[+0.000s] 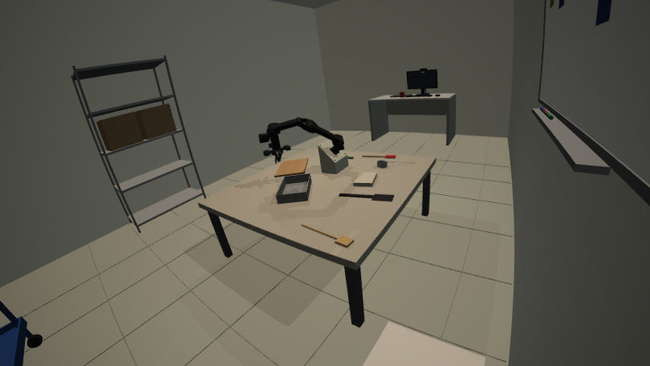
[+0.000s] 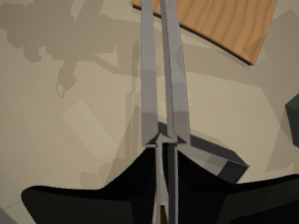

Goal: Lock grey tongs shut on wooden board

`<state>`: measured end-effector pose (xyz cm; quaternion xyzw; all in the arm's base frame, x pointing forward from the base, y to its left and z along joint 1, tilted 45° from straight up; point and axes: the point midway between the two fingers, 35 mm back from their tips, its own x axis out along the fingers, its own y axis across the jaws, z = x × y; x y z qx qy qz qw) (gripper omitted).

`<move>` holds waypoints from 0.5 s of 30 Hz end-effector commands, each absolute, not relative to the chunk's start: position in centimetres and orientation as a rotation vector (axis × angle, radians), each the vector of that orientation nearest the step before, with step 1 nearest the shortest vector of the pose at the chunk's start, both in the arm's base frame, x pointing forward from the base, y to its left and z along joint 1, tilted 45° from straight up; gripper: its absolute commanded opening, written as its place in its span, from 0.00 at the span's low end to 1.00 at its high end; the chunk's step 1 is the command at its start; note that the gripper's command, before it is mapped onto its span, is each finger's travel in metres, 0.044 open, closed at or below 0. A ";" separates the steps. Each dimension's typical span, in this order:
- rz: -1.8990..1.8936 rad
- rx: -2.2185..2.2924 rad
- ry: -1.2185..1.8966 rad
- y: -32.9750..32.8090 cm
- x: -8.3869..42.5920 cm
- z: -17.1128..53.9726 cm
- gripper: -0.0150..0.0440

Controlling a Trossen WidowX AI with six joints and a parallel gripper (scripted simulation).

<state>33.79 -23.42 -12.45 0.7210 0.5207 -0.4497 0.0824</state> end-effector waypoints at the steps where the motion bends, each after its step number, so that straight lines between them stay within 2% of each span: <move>1: -1.546 2.258 1.478 -24.1 33.1 -13.0 0.00; 15: -2.144 2.500 1.172 -25.1 31.4 -14.3 0.00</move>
